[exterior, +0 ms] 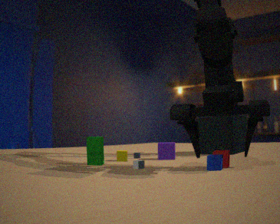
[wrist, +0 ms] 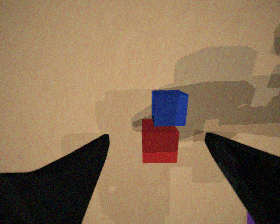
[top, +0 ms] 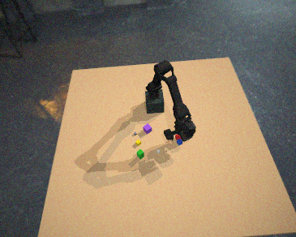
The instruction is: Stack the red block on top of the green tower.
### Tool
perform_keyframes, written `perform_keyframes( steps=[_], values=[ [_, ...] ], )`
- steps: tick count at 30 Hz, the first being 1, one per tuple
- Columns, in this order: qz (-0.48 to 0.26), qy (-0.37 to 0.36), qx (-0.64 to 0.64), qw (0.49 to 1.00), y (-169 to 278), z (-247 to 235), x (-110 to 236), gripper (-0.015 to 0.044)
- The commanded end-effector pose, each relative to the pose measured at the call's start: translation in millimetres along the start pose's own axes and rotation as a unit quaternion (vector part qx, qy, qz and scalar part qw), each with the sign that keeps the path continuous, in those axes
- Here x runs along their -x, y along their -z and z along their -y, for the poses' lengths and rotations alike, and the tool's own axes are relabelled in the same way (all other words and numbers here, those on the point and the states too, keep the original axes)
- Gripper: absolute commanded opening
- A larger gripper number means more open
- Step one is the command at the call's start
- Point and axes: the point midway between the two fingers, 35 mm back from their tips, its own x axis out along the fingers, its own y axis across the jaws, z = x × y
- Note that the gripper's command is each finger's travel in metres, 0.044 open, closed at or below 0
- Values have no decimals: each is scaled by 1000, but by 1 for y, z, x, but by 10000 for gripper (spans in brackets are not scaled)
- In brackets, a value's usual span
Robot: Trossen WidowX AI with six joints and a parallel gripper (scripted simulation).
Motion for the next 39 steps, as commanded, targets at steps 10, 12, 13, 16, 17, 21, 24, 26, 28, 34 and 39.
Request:
perform_keyframes(
  steps=[10,12,13,16,17,21,24,26,28,34,39],
  values=[
    [-4,4,2,1000,4,1,-10,440],
    [-4,4,2,1000,4,1,-10,440],
    [-4,4,2,1000,4,1,-10,440],
    [-4,4,2,1000,4,1,-10,440],
    [-4,4,2,1000,4,1,-10,440],
    [-4,1,0,1000,4,2,-10,387],
    [-4,1,0,1000,4,2,-10,309],
    [-4,1,0,1000,4,2,-10,256],
    [-4,1,0,1000,4,2,-10,204],
    [-4,1,0,1000,4,2,-10,85],
    [-4,1,0,1000,4,2,-10,52]
  ],
)
